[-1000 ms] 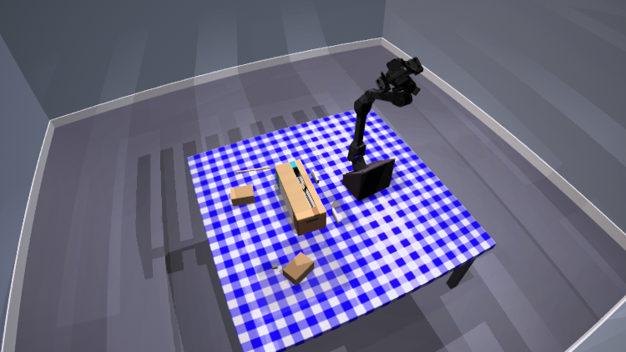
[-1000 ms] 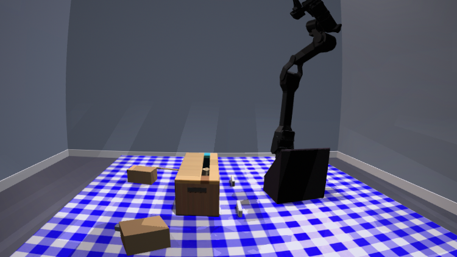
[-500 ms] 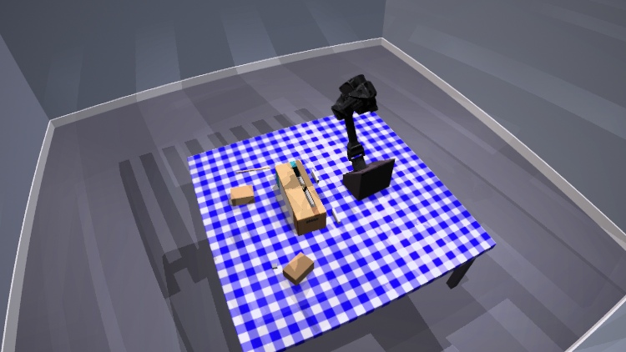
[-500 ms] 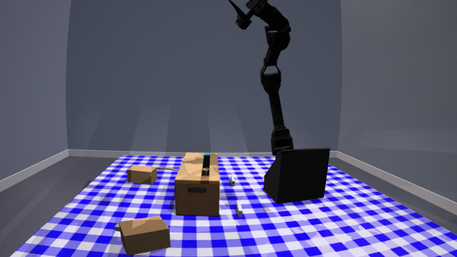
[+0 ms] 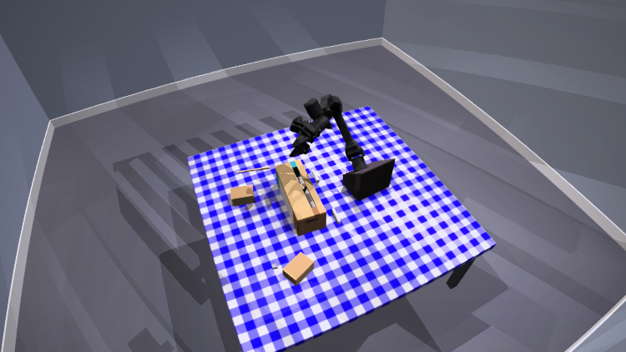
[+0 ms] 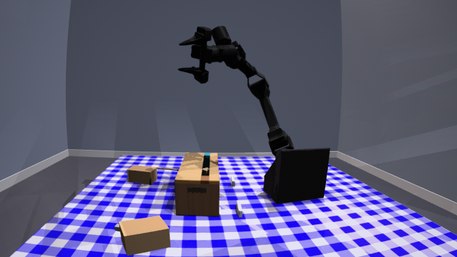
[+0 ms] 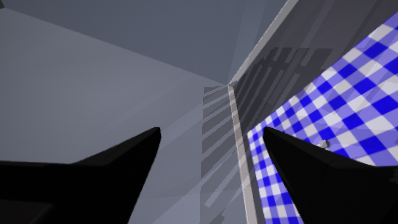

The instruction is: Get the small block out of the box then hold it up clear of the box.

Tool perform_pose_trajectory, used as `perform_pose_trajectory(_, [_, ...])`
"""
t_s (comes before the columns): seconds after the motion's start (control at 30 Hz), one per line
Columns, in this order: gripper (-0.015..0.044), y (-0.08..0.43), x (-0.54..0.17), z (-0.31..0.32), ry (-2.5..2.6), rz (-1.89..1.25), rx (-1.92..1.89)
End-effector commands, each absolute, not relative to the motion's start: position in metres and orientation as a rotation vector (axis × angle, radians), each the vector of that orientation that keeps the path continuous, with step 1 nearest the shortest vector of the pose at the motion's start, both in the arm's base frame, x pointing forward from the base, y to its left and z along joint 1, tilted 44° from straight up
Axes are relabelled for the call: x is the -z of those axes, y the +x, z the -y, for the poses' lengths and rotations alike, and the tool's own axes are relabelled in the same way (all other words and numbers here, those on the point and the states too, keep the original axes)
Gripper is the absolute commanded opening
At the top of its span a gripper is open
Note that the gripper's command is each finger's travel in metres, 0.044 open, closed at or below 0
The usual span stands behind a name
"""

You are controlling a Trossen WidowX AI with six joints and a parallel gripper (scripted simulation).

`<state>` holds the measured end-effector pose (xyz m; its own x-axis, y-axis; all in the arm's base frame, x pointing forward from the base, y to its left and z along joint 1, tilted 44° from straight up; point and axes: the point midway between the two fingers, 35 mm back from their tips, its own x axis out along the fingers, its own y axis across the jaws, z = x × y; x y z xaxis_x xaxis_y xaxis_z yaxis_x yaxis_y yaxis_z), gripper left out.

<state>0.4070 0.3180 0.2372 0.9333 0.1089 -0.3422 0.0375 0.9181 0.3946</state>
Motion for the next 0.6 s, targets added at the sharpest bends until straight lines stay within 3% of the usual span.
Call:
perform_pose_trajectory(0.0, [0.0400,0.417,-0.218,-0.257,0.488,-0.465,0.116])
perform_pose_trajectory(0.27, [0.0400,0.400,-0.172,-0.123,0.683,-0.641,0.535])
perform_pose_trajectory(0.57, [0.0400,0.318,-0.137,0.002,0.933,-0.742,1.106])
